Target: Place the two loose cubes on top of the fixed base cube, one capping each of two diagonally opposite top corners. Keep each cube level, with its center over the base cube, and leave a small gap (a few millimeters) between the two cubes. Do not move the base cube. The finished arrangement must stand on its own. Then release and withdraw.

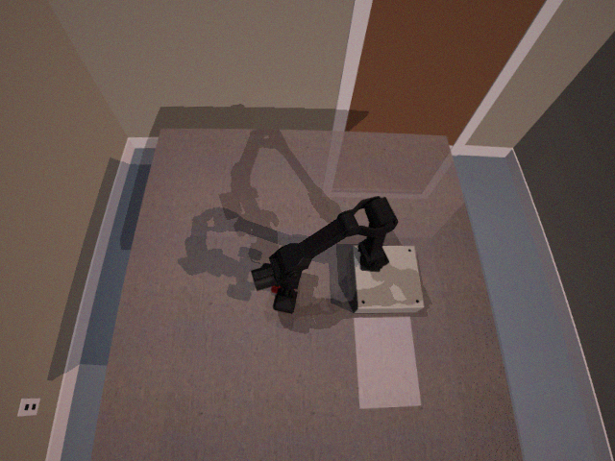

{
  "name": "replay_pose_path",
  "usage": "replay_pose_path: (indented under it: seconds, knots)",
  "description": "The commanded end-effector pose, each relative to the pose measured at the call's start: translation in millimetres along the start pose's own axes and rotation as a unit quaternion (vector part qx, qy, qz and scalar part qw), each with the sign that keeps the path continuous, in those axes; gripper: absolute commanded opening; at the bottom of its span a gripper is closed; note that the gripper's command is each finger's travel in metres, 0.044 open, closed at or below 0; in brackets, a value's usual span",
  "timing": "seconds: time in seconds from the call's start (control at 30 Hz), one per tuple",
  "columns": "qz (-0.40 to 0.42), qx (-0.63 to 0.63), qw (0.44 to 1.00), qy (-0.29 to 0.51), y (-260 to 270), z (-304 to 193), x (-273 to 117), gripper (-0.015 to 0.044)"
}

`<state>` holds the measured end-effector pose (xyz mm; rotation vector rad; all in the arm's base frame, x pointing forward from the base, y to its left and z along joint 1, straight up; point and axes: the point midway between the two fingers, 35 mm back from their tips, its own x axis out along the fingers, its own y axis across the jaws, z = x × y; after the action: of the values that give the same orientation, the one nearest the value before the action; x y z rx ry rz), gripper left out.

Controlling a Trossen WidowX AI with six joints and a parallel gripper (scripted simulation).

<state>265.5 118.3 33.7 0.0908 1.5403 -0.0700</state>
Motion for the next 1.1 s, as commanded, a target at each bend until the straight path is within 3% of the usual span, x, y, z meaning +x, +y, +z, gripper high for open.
replay_pose_path:
  seconds: [0.0,0.9,1.03,1.07]
  knots:
    - [-0.001,0.002,1.000,0.001,-0.5,-0.4,10.5,0.0105]
    - [-0.001,0.001,1.000,0.001,-0.5,-0.4,12.4,0.0105]
    - [-0.001,0.001,1.000,0.001,-0.5,-0.4,12.4,0.0205]
    - [-0.001,0.001,1.000,0.001,-0.5,-0.4,12.4,0.0205]
